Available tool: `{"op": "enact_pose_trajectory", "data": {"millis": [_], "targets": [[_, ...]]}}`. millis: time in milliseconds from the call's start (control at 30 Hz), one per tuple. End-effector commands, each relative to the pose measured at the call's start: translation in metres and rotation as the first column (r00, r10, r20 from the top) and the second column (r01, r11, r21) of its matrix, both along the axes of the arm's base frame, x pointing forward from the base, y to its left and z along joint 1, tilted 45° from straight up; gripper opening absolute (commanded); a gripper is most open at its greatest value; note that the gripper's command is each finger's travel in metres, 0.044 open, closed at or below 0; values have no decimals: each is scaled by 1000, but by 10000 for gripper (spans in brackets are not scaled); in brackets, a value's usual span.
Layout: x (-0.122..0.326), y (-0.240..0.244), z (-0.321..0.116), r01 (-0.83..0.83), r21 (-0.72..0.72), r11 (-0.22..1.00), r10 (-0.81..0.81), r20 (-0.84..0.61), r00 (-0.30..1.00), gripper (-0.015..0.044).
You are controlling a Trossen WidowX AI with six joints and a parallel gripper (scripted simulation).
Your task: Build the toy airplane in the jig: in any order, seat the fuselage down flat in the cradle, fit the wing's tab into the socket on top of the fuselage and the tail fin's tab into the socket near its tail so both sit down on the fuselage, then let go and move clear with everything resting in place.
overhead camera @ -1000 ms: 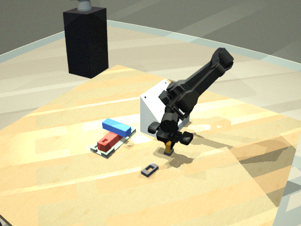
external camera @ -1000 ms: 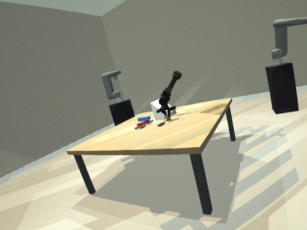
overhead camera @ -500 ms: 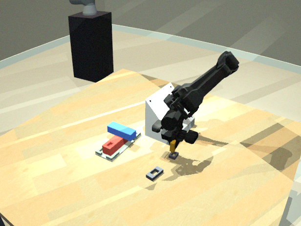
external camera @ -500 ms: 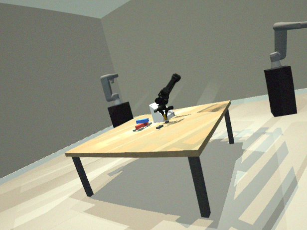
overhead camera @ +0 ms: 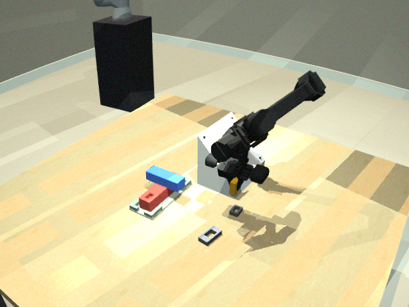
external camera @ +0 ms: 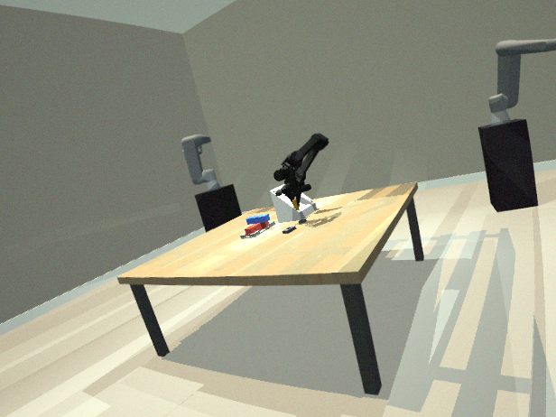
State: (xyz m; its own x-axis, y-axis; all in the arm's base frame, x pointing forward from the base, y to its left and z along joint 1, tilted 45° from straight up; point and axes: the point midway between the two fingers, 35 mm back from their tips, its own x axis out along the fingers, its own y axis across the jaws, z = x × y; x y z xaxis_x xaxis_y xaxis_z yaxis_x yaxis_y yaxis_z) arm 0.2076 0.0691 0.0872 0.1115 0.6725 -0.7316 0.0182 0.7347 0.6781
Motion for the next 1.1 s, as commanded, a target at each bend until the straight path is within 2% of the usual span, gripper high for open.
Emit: {"op": "enact_pose_trajectory", "data": {"millis": [0, 500, 1067], "targets": [[-1, -9, 11, 2, 2, 1000, -2, 6, 1000, 0], [-14, -36, 45, 13, 27, 1000, -13, -3, 1000, 0], [14, -57, 33, 18, 22, 1000, -18, -5, 1000, 0]]}}
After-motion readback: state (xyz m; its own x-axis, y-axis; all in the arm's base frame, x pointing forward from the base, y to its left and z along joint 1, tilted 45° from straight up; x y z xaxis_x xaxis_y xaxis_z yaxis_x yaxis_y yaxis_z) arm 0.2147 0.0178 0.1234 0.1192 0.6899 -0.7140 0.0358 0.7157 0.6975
